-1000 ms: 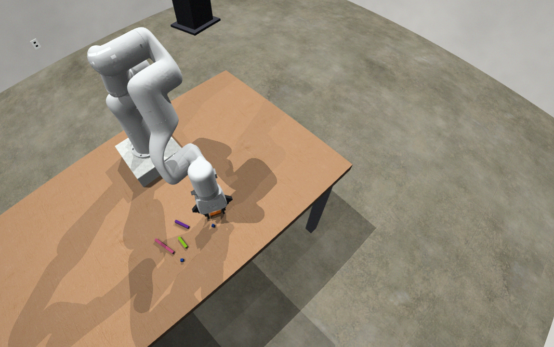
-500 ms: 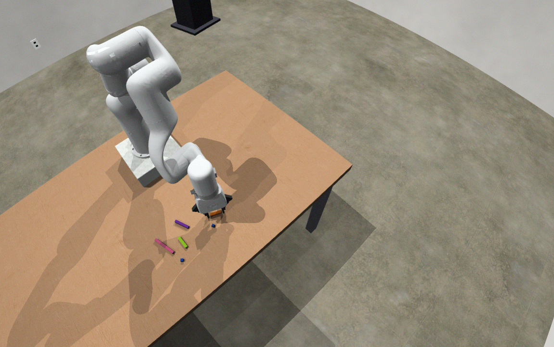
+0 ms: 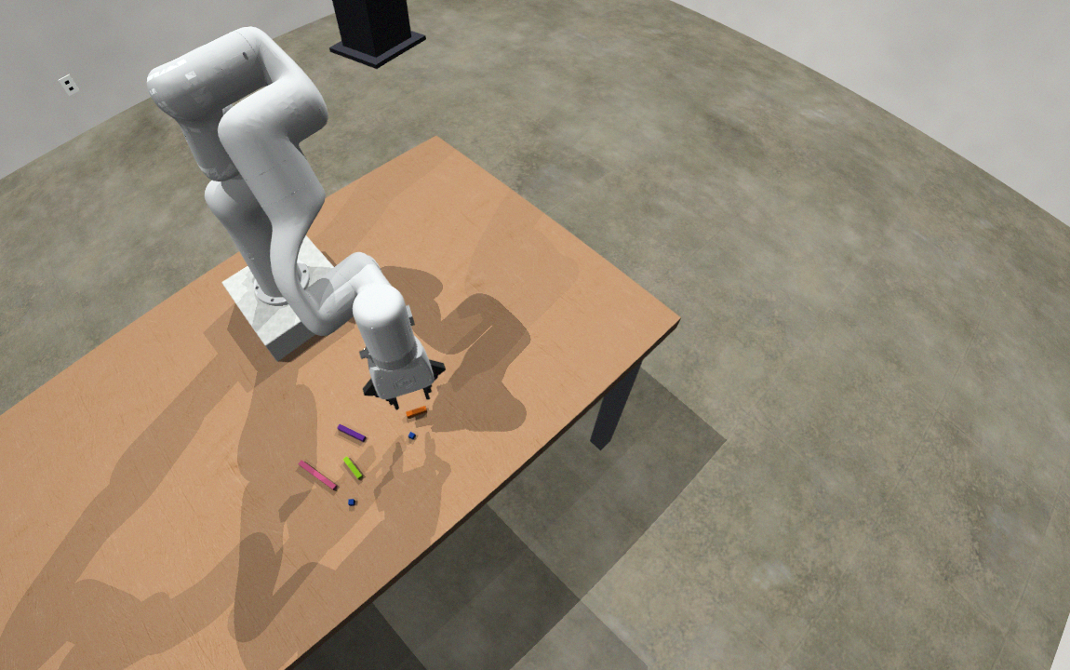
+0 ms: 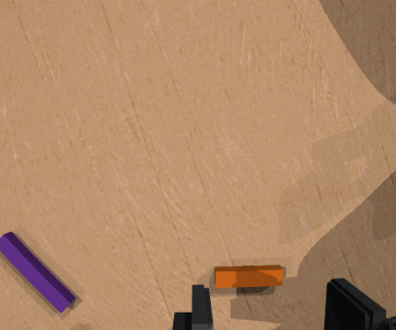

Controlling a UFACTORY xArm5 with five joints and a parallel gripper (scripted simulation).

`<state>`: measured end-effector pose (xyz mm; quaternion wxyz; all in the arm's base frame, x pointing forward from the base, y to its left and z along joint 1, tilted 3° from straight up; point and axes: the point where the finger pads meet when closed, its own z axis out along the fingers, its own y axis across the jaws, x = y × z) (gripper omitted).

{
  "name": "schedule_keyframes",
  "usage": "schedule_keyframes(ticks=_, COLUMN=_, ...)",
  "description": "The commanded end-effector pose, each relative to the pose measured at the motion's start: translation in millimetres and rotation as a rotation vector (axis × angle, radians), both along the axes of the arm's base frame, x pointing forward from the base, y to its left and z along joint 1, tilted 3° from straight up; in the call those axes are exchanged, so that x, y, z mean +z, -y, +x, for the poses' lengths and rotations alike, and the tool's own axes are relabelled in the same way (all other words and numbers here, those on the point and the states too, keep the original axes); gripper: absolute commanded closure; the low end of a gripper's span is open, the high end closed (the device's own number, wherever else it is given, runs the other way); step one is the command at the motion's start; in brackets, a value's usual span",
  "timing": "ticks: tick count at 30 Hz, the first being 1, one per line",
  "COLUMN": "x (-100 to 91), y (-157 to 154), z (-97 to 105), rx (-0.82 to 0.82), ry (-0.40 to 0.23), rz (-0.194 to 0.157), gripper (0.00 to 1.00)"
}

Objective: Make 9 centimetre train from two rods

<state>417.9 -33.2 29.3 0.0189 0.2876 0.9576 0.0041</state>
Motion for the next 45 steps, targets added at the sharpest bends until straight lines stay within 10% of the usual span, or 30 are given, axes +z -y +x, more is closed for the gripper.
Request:
schedule_keyframes(ticks=1, x=22.5, y=0.6, z=0.4, rx=0.000, ry=0.004, rz=0.000, gripper=0.41)
schedule_keyframes(ticks=8, x=30.5, y=0.7, z=0.0, rx=0.000, ry=0.004, rz=0.000, gripper=0.41)
schedule_keyframes(ticks=9, x=30.5, y=0.7, z=0.0, rx=0.000, ry=0.004, rz=0.000, gripper=0.00)
schedule_keyframes(ticks=32, x=30.1, y=2.9, z=0.2, rx=0.005, ry=0.004, rz=-0.001, gripper=0.00)
schedule_keyframes(ticks=45, x=14.9, y=98.0, z=-5.0, rx=0.234, ry=-0.004, rz=-0.017, gripper=0.00)
